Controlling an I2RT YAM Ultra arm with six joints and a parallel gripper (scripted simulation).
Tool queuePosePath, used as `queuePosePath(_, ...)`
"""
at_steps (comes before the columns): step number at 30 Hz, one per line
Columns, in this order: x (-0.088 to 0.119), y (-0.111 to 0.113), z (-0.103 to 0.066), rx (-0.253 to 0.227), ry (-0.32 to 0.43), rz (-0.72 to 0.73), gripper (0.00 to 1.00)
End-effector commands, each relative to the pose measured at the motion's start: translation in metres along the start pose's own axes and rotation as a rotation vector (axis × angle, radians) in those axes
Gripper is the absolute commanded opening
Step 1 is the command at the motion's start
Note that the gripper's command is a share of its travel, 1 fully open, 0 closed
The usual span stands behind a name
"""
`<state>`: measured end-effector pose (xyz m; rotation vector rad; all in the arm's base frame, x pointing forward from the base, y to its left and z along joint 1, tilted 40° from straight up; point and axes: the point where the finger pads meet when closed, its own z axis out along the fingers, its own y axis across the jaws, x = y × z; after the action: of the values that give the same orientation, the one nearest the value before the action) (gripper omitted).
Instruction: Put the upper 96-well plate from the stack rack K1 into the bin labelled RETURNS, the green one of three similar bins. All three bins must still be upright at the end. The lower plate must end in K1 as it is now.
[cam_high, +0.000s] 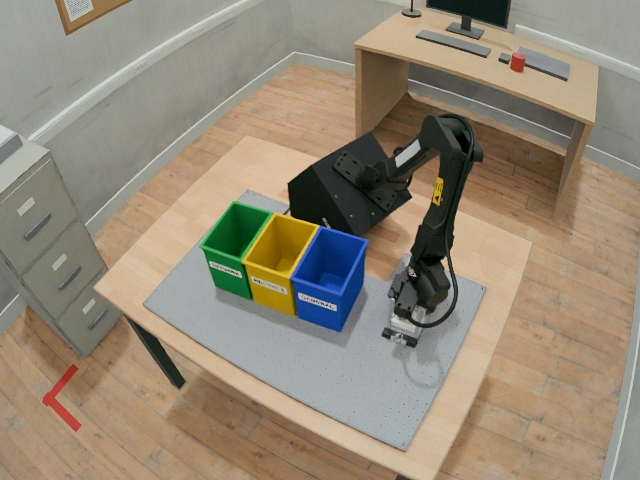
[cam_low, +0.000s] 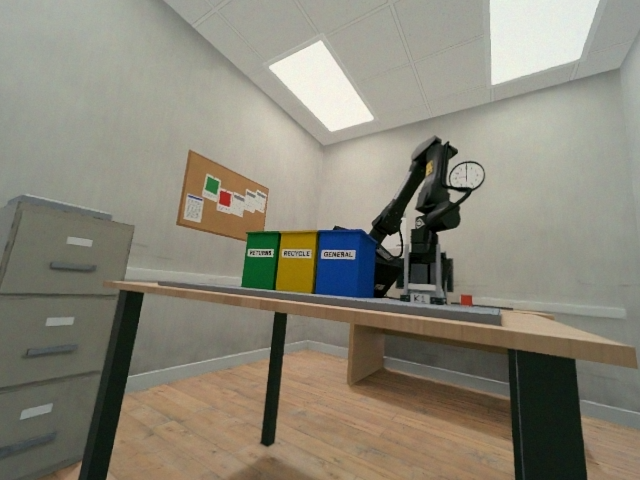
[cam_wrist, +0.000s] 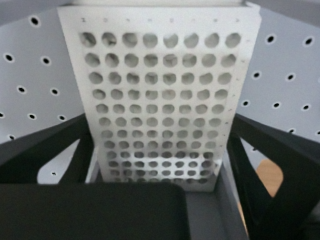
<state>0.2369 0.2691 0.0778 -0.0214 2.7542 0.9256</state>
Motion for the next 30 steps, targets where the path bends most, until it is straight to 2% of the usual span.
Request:
queuePosePath(1, -0.010, 0.003, -0.014, -0.005, -0.041, -0.005, 0.00)
queuePosePath(7, -0.012, 0.011, -0.026, -0.028, -0.041, -0.011, 0.00)
queuePosePath(30, -0.011, 0.010, -0.062, -0.027, -0.042, -0.012, 0.00)
